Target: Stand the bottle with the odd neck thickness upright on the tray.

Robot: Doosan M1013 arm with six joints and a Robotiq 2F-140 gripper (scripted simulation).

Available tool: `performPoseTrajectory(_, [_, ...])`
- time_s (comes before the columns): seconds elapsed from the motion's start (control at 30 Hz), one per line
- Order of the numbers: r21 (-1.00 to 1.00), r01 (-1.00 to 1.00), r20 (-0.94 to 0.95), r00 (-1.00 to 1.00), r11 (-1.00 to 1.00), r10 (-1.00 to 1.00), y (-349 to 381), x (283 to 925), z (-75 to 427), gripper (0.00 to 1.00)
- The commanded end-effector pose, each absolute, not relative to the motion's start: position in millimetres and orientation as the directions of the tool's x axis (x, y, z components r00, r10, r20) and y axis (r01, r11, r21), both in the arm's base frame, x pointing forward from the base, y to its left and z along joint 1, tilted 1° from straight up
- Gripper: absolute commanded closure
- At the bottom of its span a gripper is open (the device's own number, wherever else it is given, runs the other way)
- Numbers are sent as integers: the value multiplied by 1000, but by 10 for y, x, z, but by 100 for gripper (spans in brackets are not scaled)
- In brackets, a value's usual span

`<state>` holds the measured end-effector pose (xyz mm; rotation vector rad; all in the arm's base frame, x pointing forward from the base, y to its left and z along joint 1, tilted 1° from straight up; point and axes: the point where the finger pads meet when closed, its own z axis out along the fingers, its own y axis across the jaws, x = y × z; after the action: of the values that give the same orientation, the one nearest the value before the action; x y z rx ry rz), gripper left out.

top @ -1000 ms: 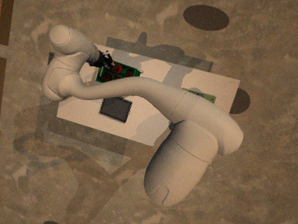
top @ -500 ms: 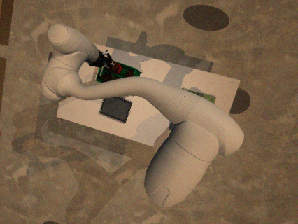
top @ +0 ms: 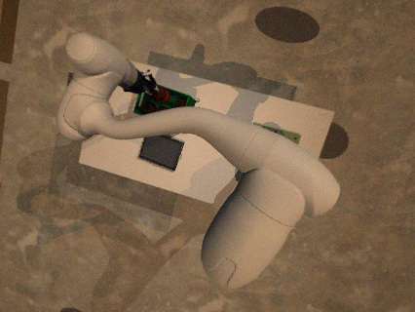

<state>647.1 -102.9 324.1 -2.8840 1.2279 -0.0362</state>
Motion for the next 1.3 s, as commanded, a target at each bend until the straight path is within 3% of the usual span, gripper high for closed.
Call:
performPoseTrajectory(0.0, [-16,-721,19,693,-693,-721,-1029,6471,3242,100])
performPoseTrajectory(1.27, [-16,-721,19,693,-693,-721,-1028,6469,3326,100])
